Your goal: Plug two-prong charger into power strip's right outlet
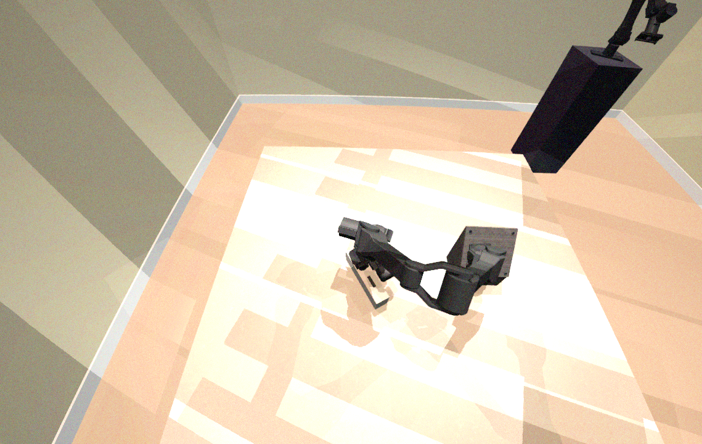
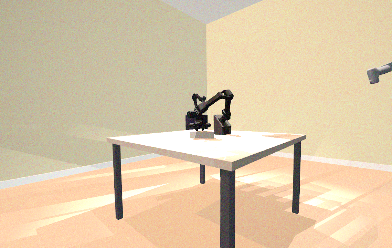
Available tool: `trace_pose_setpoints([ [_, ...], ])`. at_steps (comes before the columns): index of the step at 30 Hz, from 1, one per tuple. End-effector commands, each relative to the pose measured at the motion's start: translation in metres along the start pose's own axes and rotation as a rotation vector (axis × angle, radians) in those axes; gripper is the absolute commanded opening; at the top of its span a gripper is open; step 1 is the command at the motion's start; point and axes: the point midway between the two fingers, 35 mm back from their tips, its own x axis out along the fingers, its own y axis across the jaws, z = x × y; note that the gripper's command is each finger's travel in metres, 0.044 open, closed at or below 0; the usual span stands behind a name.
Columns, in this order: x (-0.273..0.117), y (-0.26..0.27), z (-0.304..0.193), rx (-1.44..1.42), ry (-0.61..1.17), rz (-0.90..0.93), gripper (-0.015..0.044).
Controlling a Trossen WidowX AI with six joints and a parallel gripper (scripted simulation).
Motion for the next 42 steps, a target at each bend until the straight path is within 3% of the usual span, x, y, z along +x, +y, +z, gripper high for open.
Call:
trace_pose_setpoints([
  [1,-0.001,-0.001,0.009,-0.013,-0.016,-0.002,0.0000],
  [42,0.001,0.000,0.024,-0.014,-0.017,-0.002,0.0000],
])
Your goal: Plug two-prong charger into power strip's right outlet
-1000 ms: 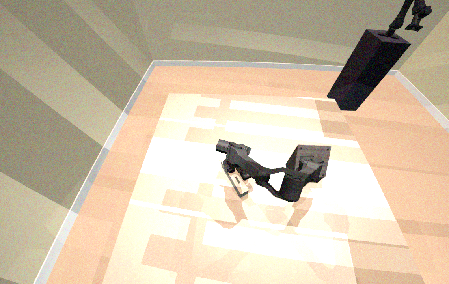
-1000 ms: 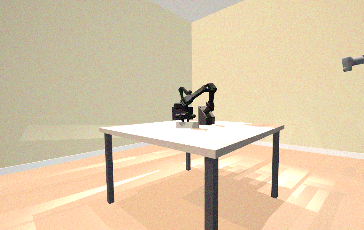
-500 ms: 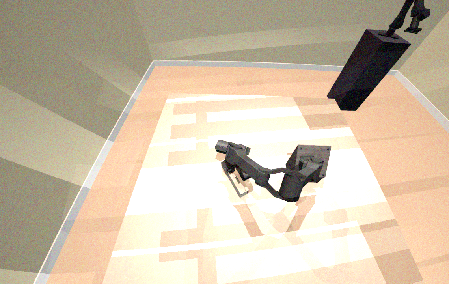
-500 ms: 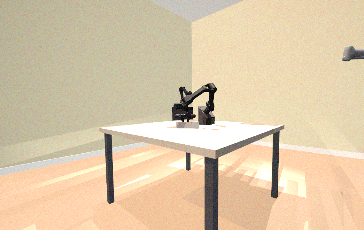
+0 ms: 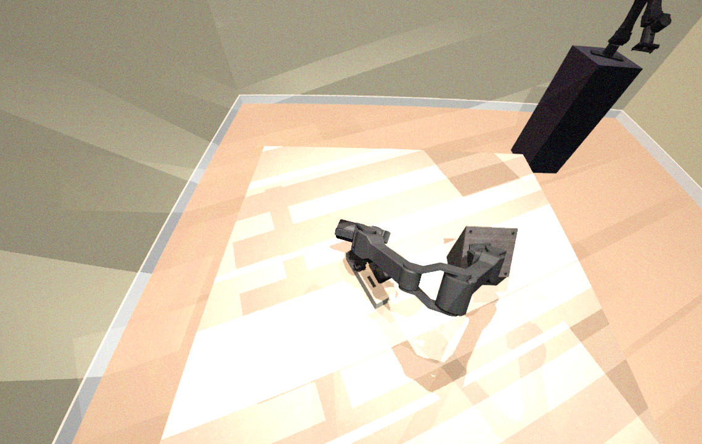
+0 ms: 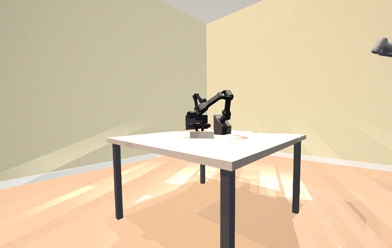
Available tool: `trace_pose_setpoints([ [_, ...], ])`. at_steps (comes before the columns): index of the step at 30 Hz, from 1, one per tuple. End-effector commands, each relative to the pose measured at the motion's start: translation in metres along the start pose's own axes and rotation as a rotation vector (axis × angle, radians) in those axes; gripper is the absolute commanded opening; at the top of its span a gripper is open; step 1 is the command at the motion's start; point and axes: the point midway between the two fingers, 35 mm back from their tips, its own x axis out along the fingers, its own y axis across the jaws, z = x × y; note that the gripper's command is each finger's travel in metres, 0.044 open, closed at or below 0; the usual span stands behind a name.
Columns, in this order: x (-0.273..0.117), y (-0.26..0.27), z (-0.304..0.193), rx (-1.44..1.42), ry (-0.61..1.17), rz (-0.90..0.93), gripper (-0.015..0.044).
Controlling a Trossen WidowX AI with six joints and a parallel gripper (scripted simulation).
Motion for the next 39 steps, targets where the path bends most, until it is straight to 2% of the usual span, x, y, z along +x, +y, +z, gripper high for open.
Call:
trace_pose_setpoints([
  [1,0.0006,0.0004,0.0165,-0.038,-0.031,-0.002,0.0000],
  [39,-0.0009,0.0002,0.0119,-0.038,-0.031,-0.002,0.0000],
])
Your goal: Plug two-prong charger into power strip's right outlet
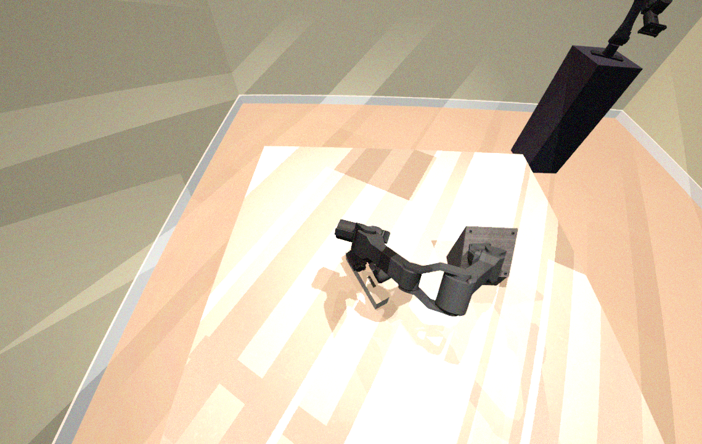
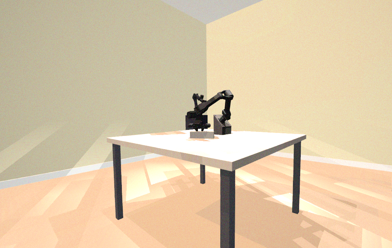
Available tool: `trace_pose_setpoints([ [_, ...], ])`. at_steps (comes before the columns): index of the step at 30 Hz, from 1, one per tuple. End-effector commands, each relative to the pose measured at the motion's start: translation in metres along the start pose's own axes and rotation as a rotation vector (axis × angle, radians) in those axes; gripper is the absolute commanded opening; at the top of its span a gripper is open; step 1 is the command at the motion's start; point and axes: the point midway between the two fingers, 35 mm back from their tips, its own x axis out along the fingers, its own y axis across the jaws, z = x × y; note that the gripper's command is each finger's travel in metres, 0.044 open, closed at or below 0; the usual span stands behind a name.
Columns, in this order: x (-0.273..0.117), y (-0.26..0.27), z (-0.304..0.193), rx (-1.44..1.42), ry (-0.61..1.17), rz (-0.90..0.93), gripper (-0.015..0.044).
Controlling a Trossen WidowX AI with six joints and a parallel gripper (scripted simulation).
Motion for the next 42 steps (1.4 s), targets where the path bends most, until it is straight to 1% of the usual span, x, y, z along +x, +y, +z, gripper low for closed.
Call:
trace_pose_setpoints([
  [1,-0.0007,0.0001,0.0114,-0.033,-0.030,-0.001,0.0000],
  [42,-0.0054,0.0001,0.0088,-0.033,-0.030,-0.001,0.0000],
])
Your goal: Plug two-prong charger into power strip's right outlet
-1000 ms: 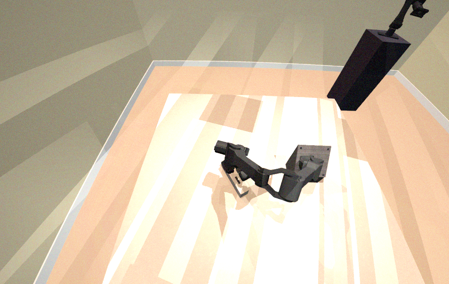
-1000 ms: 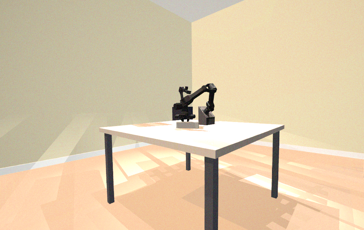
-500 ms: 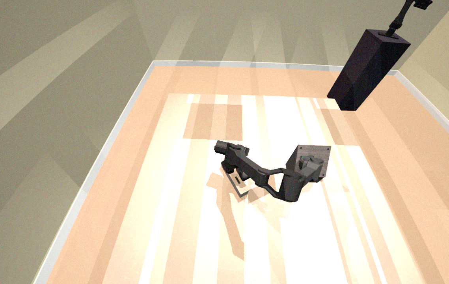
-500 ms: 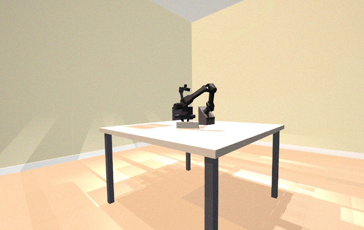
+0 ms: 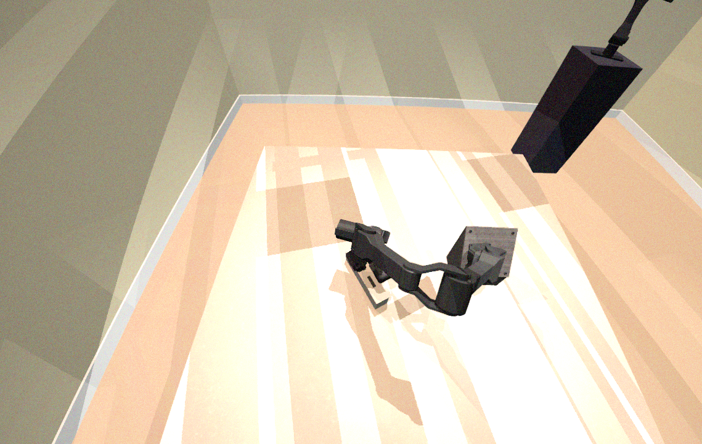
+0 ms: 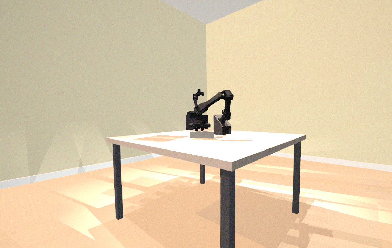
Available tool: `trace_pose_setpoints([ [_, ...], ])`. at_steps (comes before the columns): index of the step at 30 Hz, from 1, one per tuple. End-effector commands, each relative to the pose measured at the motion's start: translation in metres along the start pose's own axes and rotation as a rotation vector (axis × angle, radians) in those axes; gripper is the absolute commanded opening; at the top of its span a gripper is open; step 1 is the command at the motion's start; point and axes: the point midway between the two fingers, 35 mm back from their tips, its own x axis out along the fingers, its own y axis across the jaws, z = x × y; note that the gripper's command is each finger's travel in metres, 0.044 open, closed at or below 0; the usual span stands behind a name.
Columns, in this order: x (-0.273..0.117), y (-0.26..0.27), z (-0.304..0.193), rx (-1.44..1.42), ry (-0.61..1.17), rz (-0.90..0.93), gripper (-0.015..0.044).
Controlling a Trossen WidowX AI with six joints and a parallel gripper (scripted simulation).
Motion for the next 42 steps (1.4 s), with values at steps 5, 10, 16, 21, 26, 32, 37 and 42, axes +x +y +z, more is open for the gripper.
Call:
trace_pose_setpoints([
  [5,-0.0057,-0.0001,0.0084,-0.019,-0.030,-0.001,0.0000],
  [10,-0.0063,-0.0001,0.0082,-0.019,-0.030,-0.001,0.0000],
  [16,-0.0070,0.0000,0.0079,-0.019,-0.030,-0.001,0.0000],
  [21,-0.0077,0.0000,0.0077,-0.019,-0.030,-0.001,0.0000],
  [26,-0.0083,0.0000,0.0075,-0.019,-0.030,-0.001,0.0000],
  [32,-0.0086,0.0001,0.0074,-0.019,-0.030,-0.001,0.0000],
  [37,-0.0082,0.0001,0.0075,-0.019,-0.030,-0.001,0.0000],
  [42,-0.0075,0.0001,0.0075,-0.019,-0.030,-0.001,0.0000],
])
